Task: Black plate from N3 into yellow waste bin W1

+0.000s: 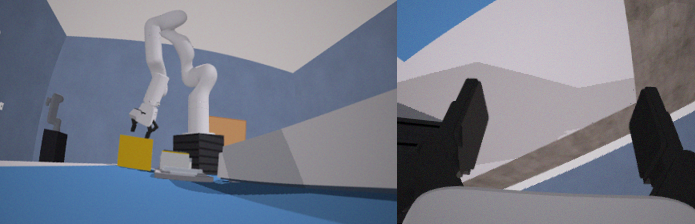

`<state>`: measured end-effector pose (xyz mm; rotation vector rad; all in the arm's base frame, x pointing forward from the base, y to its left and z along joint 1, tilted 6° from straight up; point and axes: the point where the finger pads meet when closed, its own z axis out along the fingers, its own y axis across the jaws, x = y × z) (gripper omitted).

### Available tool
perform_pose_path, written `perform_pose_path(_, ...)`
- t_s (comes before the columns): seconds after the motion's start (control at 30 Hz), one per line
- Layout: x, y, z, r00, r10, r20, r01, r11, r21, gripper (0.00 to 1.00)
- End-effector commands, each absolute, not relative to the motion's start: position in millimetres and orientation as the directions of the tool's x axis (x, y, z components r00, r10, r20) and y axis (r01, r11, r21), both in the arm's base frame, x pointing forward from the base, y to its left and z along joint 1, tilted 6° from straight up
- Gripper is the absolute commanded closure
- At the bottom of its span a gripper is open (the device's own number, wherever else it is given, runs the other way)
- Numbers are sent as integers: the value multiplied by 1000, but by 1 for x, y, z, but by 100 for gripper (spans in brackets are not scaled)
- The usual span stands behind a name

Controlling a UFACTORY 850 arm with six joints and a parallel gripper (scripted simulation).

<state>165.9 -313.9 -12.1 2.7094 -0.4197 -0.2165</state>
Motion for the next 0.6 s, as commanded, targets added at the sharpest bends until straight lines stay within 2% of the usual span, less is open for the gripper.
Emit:
perform_pose_path(0.0, 183, -306, -7, 946, -307, -108, -242, -884, 399, 0)
perform_pose_path(0.57, 237, -269, 4, 966, -220, -137, -157, -916, 368, 0)
